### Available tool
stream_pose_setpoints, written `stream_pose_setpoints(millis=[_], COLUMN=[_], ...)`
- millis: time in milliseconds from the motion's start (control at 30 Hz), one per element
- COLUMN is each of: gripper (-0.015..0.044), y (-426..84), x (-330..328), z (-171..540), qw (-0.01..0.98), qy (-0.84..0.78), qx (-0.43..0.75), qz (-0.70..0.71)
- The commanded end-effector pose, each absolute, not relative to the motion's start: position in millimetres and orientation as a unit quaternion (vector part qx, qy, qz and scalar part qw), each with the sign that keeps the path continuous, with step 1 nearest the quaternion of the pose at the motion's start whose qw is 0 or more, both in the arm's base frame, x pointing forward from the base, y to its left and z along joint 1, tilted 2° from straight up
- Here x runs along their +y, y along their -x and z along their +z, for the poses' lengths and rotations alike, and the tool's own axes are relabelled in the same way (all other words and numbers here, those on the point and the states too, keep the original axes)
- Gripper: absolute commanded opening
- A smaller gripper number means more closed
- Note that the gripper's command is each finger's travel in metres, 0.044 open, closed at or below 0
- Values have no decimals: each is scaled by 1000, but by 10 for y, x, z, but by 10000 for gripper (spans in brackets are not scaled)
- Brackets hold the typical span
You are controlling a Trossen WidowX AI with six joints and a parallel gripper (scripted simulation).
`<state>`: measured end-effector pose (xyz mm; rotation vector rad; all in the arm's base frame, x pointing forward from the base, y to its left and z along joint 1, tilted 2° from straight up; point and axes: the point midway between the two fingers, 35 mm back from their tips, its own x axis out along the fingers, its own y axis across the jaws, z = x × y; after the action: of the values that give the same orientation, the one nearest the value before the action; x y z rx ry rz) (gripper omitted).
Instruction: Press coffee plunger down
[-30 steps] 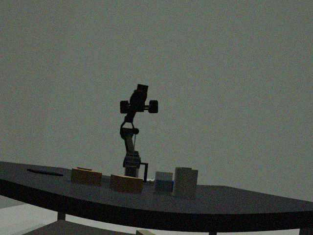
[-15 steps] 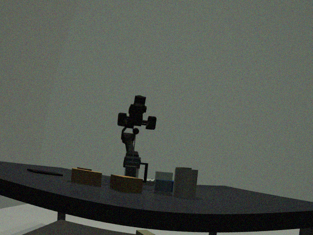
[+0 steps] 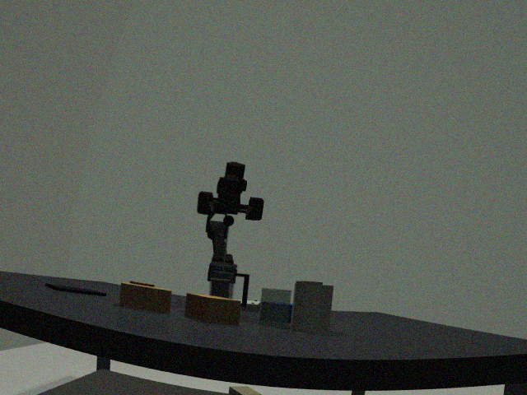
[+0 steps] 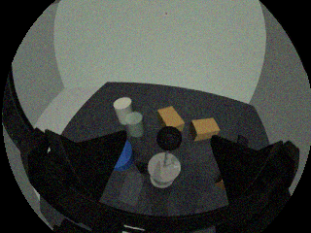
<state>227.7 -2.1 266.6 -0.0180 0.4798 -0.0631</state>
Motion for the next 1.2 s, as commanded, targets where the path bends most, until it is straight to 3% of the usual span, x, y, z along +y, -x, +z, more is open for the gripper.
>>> stream_pose_setpoints(millis=[0, 300, 733, 1167], gripper=[440, 440, 116, 116], y=[-2347, -2445, -2445, -2449], x=[-24, -37, -37, -38], z=[2596, 2535, 2535, 2510], qw=[970, 970, 970, 970], qy=[11, 11, 11, 11], qx=[243, 242, 242, 242], qz=[-30, -30, -30, -30])
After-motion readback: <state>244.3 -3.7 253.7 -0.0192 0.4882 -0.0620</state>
